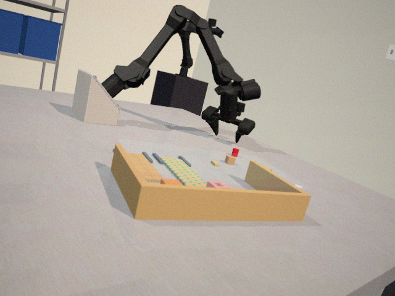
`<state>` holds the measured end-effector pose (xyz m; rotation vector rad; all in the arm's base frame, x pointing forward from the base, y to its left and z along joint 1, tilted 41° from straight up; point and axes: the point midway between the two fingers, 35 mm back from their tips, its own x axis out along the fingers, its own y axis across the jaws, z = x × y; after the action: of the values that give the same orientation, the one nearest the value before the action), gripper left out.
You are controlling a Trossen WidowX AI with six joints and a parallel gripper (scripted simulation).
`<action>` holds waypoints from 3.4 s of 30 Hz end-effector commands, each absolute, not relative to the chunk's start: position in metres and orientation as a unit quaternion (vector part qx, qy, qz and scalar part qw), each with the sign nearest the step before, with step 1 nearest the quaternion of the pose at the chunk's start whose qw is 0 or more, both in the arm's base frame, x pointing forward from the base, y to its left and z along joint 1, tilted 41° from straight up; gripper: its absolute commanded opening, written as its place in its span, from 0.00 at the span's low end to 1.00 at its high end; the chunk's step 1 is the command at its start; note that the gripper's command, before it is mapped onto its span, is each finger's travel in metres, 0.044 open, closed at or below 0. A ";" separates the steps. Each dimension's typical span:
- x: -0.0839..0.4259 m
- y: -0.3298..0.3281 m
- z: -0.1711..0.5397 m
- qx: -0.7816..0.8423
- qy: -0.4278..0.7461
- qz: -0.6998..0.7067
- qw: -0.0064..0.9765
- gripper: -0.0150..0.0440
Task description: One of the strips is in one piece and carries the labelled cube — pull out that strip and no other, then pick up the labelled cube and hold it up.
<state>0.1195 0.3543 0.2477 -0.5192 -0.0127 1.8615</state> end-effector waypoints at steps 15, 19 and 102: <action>0.314 0.162 0.178 0.008 0.238 0.492 0.837 0.93; 0.331 0.102 0.161 0.084 0.266 0.405 0.871 0.93; 0.390 0.044 0.033 0.299 0.682 0.189 0.640 0.25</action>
<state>0.3909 0.0405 0.0387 0.6774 1.5483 0.4367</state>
